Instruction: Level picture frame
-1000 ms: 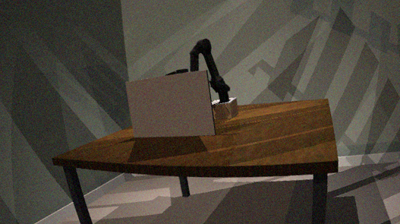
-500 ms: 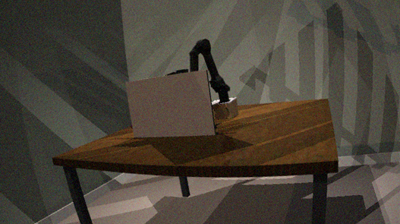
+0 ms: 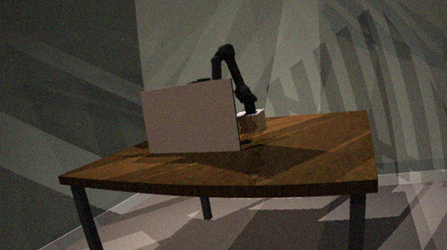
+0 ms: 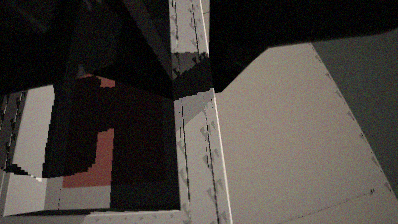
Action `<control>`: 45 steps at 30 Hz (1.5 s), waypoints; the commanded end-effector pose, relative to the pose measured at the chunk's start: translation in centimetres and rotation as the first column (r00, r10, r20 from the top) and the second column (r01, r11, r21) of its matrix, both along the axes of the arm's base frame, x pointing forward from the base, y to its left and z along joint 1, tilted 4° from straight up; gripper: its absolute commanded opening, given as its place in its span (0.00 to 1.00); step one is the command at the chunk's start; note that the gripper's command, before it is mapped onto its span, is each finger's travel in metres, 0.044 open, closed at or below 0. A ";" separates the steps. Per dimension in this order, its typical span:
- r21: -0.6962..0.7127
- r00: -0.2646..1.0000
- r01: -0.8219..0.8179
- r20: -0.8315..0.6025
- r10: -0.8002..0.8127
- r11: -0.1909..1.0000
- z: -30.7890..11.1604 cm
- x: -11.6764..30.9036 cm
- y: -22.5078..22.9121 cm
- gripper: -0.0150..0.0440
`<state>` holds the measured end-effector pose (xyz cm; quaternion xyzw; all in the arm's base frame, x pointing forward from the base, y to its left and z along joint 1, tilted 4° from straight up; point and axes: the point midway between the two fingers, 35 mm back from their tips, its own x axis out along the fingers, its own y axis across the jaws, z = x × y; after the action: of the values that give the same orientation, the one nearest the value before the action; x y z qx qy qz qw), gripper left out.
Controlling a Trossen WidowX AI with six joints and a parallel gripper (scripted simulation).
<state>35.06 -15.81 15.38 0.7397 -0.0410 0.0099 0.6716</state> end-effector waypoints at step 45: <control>-0.176 1.000 0.012 -0.008 -0.014 0.984 -0.1 0.0 0.1 0.25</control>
<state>35.10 -15.76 15.24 0.6854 -0.0407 0.0065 0.7270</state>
